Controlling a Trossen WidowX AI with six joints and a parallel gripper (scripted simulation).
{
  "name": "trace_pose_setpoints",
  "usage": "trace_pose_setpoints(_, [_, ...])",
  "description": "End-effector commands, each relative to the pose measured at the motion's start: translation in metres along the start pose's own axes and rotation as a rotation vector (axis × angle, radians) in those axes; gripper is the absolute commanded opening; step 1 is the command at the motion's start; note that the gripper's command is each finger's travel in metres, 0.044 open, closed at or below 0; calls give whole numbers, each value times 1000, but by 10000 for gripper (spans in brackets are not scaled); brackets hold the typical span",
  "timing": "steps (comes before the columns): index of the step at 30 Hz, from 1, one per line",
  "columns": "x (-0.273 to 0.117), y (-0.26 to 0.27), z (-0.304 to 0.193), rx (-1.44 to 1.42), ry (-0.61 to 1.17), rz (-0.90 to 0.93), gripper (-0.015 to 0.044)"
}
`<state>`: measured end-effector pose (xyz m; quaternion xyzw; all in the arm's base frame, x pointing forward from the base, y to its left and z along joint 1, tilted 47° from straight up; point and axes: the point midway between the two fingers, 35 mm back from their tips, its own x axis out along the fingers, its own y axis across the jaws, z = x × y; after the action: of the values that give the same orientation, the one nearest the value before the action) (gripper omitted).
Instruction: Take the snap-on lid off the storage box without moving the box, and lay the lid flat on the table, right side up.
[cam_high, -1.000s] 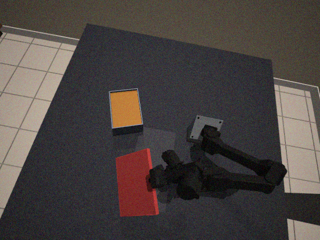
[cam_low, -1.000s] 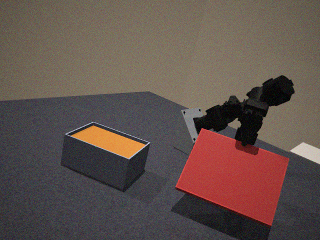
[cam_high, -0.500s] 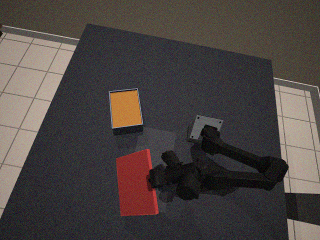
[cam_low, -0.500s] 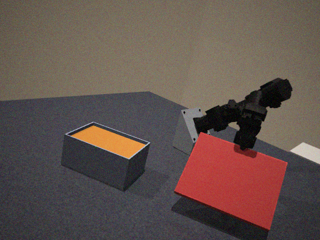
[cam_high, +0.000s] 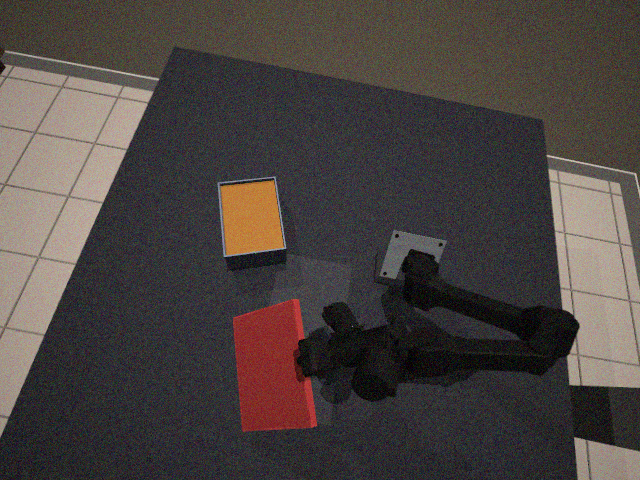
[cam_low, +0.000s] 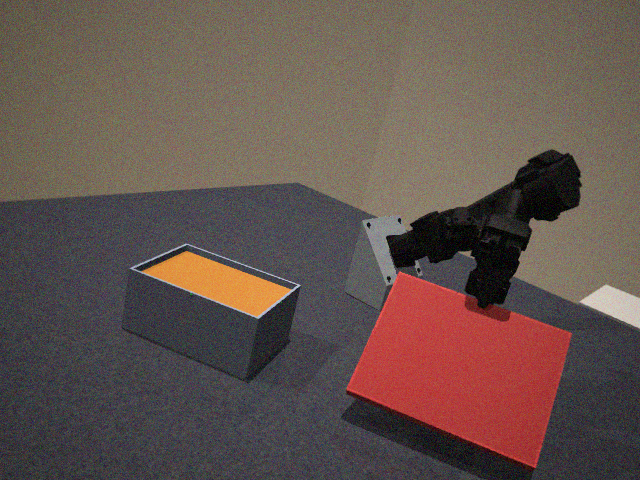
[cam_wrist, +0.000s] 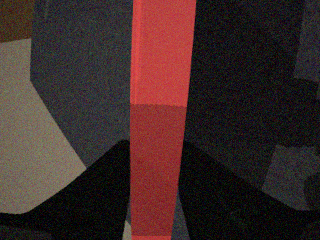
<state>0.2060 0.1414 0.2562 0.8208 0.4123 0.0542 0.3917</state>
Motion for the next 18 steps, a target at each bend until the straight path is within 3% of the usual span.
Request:
trace_pose_setpoints(1, [2,-1,1,3,-5,10,0])
trace_pose_setpoints(18, [11,-11,0,3,-4,11,0])
